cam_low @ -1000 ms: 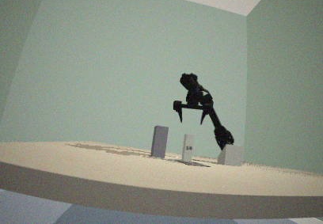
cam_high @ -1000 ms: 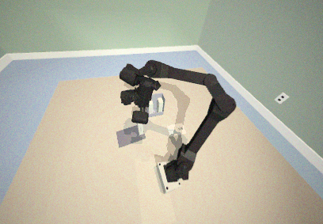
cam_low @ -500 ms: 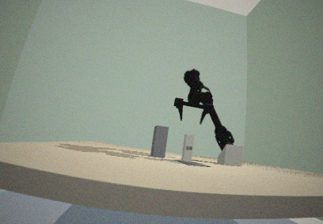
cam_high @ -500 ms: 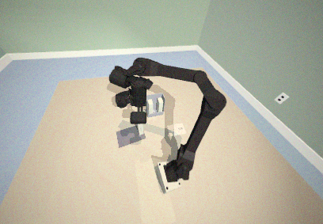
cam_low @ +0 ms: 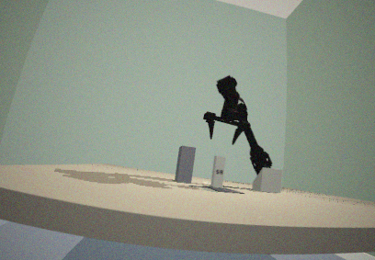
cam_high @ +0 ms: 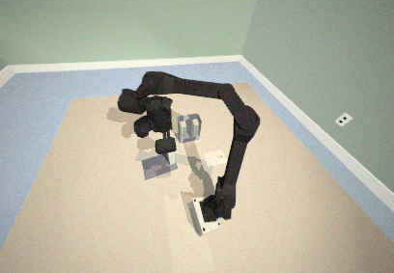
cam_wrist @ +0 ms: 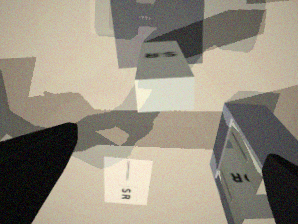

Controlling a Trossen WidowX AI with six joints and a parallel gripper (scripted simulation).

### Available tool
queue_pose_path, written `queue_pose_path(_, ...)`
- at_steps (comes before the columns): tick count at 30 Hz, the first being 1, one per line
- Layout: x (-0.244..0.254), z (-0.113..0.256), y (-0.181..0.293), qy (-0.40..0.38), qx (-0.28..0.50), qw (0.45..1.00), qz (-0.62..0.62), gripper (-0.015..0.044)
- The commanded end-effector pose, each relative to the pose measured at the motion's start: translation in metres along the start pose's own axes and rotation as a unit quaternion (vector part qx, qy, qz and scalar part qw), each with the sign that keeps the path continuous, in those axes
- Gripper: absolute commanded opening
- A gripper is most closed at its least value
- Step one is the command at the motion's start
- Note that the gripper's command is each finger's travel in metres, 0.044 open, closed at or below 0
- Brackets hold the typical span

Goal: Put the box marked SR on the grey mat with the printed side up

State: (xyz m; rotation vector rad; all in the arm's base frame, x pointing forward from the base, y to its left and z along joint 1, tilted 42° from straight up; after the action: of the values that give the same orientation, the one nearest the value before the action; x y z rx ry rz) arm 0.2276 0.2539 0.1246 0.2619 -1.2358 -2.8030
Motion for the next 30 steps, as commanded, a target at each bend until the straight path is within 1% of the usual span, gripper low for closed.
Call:
queue_pose_path(1, -0.002, -0.001, -0.010, 0.001, 0.008, 1.000, 0.002, 0.0440)
queue_pose_path(12, -0.006, -0.008, -0.052, -0.006, 0.018, 1.000, 0.001, 0.0440)
queue_pose_path(17, -0.006, -0.010, -0.055, -0.006, 0.021, 1.000, 0.002, 0.0440)
queue_pose_path(30, 0.000, -0.032, -0.068, 0.005, 0.062, 0.998, 0.022, 0.0440)
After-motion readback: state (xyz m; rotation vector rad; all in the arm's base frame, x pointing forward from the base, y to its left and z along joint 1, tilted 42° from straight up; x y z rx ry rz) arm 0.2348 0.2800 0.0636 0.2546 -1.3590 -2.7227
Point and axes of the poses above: the point midway between the two fingers, 35 mm back from their tips, its own z axis back along the fingers, its own x axis across the jaws, y = z × x, the point moved 9 cm from there along z, back along the fingers, and after that the axes turned 4 degrees about z, right-handed, at the moved point
